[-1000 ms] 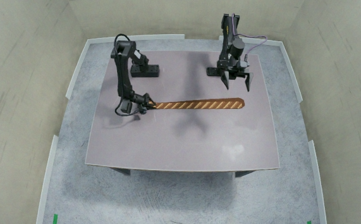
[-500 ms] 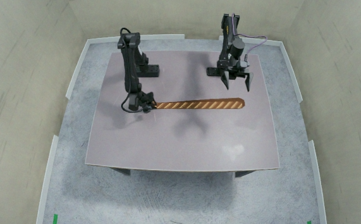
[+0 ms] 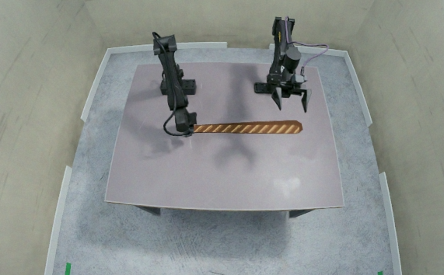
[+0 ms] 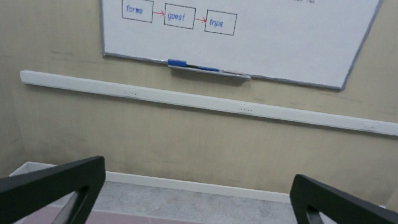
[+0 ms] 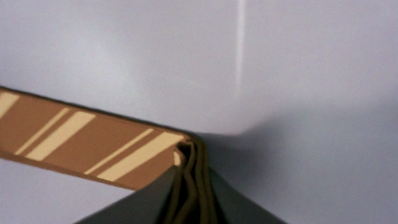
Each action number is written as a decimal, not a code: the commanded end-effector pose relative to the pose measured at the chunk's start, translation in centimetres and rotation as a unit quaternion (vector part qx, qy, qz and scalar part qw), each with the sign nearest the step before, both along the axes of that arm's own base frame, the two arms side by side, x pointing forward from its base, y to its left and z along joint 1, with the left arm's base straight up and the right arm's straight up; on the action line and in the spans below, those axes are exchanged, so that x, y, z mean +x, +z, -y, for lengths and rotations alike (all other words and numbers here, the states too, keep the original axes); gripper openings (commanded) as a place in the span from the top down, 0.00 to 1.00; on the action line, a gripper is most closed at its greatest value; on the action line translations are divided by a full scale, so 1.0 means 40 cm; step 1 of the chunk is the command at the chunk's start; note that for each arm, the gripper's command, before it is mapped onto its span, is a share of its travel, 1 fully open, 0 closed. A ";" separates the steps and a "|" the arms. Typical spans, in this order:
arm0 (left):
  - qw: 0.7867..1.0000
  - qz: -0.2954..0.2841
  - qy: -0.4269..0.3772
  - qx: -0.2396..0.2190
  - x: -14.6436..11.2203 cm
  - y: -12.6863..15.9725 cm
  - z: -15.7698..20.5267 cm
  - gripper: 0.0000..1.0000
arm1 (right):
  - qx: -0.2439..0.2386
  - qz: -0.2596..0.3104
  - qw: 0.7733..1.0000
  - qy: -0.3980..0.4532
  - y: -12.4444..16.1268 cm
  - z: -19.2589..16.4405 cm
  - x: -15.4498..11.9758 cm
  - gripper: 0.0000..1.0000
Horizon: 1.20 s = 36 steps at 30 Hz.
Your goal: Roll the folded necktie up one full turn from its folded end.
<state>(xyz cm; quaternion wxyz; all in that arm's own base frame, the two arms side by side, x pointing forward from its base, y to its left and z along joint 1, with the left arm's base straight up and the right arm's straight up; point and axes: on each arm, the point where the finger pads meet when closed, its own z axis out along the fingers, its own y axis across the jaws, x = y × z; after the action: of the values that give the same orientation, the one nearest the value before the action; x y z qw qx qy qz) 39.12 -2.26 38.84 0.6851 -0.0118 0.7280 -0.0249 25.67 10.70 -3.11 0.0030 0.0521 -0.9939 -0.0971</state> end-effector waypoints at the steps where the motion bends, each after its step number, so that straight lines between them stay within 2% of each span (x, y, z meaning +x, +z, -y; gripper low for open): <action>1: 0.999 0.040 0.001 -0.006 0.004 0.074 -0.007 0.00 | -0.066 0.021 0.997 -0.019 0.023 0.007 0.029 0.87; 11: 0.999 0.040 0.001 -0.006 0.004 0.074 -0.007 0.00 | -0.196 0.032 0.980 -0.021 0.023 -0.001 0.029 0.87; 13: 0.999 0.040 0.001 -0.006 0.004 0.074 -0.007 0.00 | -0.196 0.032 0.980 -0.021 0.023 -0.001 0.029 0.87; 28: 0.999 0.040 0.001 -0.006 0.004 0.074 -0.007 0.00 | -0.344 0.044 0.938 -0.023 0.021 -0.010 0.028 0.87; 36: 0.999 0.040 0.001 -0.006 0.004 0.074 -0.007 0.00 | -0.379 0.047 0.924 -0.023 0.022 -0.012 0.028 0.87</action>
<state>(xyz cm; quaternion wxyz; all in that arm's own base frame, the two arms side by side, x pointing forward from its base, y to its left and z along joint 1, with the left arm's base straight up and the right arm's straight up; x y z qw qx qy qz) 39.12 -2.26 38.84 0.6851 -0.0117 0.7280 -0.0250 26.47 11.33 -2.97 -0.0167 0.0390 -0.9655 0.2568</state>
